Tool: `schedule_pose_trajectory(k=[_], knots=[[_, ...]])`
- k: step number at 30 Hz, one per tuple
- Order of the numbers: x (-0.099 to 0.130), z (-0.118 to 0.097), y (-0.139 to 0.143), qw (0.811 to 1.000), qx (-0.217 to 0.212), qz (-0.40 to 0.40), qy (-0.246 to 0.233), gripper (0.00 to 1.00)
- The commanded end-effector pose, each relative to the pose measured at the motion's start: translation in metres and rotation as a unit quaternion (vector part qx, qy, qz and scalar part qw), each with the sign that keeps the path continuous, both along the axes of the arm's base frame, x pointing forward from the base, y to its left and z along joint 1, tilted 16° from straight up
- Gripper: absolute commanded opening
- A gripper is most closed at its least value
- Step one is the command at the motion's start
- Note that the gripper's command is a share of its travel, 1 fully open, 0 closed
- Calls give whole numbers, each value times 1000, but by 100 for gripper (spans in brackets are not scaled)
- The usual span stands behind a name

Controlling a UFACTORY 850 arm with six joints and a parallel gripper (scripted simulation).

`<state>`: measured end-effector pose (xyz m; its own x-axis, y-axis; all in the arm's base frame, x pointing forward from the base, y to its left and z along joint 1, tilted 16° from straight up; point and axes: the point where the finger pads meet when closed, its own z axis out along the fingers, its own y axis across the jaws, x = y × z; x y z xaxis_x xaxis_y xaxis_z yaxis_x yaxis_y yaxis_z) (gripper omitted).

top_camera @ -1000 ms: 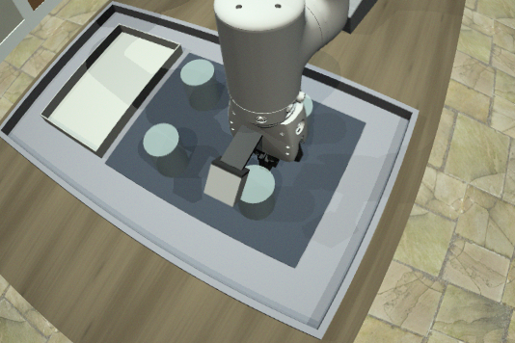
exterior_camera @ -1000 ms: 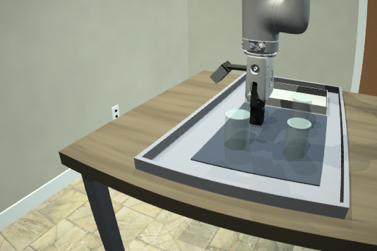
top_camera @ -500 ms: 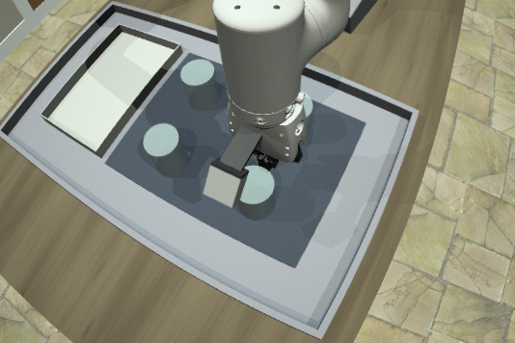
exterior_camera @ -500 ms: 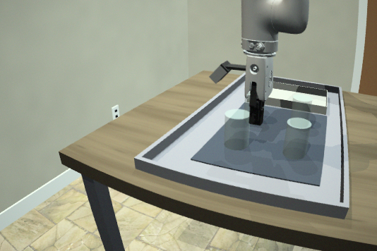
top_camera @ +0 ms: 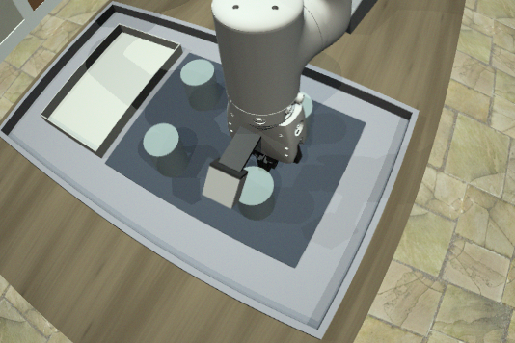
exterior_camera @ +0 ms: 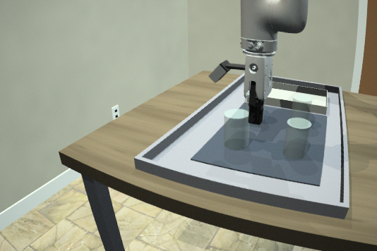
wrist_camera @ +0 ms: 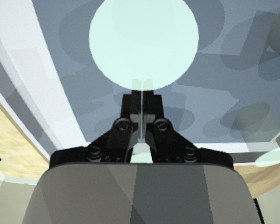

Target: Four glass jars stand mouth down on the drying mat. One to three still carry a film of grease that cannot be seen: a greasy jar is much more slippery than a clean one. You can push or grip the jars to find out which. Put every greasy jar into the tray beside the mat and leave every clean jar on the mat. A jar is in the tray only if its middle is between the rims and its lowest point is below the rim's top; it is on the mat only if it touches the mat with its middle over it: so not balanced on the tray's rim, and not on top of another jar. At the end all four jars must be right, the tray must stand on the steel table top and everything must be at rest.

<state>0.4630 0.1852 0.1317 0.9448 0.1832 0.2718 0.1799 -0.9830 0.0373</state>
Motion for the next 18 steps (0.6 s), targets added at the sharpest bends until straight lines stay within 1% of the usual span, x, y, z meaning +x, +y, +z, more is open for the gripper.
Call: schedule_pose_trajectory(k=[1, 18], knots=[[1, 1, 0, 1000, 0, 0, 0, 0], [2, 3, 1, 1000, 0, 0, 0, 0]])
